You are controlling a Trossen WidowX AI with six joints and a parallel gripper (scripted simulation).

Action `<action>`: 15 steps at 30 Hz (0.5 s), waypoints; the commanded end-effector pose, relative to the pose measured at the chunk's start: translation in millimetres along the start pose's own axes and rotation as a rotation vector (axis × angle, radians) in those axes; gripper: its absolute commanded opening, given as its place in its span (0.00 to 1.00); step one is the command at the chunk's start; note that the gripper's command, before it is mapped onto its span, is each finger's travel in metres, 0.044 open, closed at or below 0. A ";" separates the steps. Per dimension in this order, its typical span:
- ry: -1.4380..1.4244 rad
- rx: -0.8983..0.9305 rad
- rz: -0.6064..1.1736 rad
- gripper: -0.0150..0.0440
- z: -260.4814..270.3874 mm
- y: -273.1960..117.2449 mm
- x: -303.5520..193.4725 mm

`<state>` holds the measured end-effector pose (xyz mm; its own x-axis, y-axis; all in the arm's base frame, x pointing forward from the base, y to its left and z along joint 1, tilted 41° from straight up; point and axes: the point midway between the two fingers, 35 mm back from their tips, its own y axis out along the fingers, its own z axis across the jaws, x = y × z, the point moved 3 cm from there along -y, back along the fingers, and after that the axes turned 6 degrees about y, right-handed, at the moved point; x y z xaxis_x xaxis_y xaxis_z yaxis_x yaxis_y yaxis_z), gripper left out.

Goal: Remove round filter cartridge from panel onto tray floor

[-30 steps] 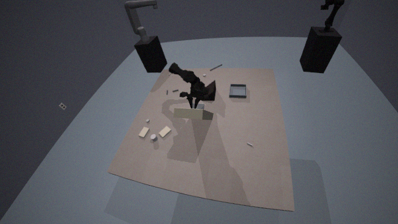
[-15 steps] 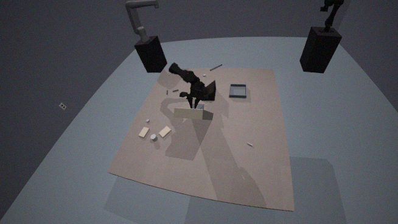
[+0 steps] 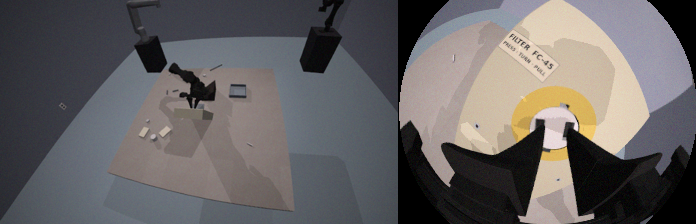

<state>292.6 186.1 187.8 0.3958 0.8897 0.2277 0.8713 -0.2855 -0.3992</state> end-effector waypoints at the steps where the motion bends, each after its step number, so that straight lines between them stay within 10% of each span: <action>1: -0.003 0.003 -0.002 0.42 0.9 0.3 0.0; 15: -0.003 0.003 -0.002 0.42 1.9 0.5 -0.9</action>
<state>292.3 185.8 186.4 0.3959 0.8898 0.2272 0.8712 -0.2856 -0.3994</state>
